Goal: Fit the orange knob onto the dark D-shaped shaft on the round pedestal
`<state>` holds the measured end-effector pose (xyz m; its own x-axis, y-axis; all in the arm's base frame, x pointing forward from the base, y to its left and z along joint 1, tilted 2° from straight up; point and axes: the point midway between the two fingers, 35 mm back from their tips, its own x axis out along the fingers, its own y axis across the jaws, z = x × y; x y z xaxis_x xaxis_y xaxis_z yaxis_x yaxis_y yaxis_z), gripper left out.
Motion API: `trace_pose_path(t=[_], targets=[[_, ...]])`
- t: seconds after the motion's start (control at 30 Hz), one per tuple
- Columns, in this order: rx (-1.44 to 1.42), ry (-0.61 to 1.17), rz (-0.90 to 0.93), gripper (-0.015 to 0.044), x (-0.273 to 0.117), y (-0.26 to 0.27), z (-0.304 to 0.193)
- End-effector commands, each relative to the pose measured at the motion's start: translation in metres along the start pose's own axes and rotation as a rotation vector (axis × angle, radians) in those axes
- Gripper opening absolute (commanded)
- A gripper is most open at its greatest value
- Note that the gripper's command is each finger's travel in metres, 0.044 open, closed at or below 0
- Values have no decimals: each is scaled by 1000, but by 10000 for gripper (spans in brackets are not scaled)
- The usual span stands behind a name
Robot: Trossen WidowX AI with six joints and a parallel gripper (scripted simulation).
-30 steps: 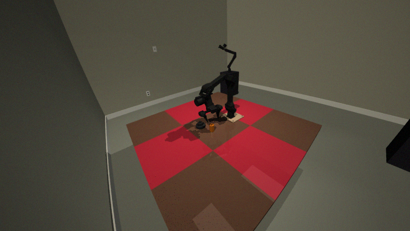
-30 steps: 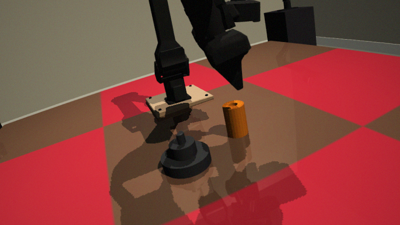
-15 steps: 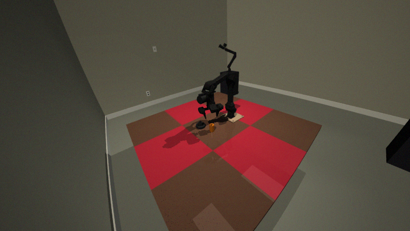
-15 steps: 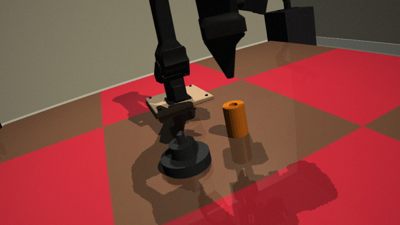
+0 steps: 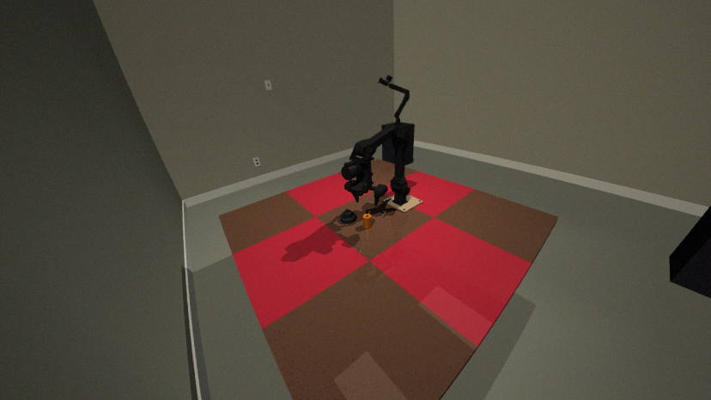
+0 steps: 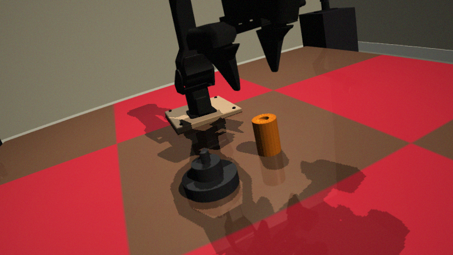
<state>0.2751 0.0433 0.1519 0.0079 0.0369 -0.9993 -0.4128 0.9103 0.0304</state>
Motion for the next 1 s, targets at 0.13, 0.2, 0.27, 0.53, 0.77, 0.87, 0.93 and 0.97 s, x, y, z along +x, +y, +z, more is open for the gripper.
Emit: trace_pose_path(t=[0.13, 0.2, 0.27, 0.53, 0.77, 0.87, 0.93, 0.97], targets=[[392, -1, -5, 440, 1, -1, 0], [392, -1, -5, 440, 1, -1, 0], [392, -1, -5, 440, 1, -1, 0], [392, -1, -5, 440, 34, -1, 0], [392, -1, -5, 440, 48, -1, 0], [392, -1, -5, 440, 49, -1, 0], [392, -1, -5, 440, 50, -1, 0], [392, -1, -5, 440, 51, -1, 0]])
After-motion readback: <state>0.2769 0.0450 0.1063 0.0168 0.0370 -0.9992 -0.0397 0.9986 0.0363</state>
